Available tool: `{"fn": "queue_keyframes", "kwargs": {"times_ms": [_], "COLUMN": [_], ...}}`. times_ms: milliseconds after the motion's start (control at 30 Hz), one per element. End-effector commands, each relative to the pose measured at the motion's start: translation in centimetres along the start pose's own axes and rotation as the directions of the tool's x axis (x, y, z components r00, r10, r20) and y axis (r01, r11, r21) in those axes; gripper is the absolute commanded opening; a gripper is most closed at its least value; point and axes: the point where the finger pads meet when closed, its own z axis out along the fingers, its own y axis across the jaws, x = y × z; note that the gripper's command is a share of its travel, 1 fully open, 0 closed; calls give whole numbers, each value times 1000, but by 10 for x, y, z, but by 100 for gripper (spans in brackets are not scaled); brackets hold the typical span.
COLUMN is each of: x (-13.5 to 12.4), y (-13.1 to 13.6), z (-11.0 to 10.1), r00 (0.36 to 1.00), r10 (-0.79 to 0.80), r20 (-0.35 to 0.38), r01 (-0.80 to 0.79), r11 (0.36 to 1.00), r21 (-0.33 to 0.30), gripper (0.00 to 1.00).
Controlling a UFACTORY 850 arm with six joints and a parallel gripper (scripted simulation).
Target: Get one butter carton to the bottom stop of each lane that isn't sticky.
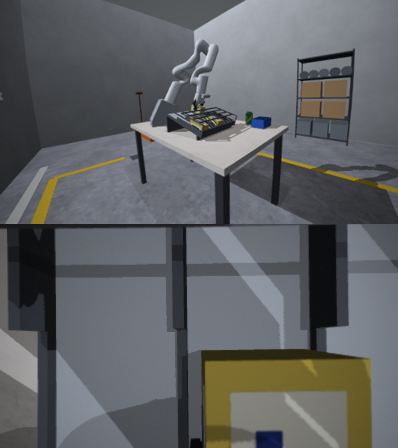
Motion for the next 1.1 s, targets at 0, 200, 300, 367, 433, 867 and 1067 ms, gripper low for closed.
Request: {"fn": "queue_keyframes", "kwargs": {"times_ms": [0, 200, 300, 367, 433, 867, 1067], "x": [0, 0, 0, 0, 0, 0, 0], "y": [0, 1, 1, 1, 1, 0, 0], "z": [0, 2, 2, 2, 2, 4, 4], "r00": [1000, 1000, 1000, 1000, 1000, 1000, 1000], "r10": [0, -1, -1, -1, -1, 0, 0], "r20": [-1, -2, -2, -2, -2, -1, -1], "r01": [0, 1, 1, 1, 1, 0, 0], "r11": [1000, 1000, 1000, 1000, 1000, 1000, 1000], "r21": [0, -1, -1, -1, -1, 1, 1], "gripper": [0, 0, 0, 0, 0, 0, 0]}}
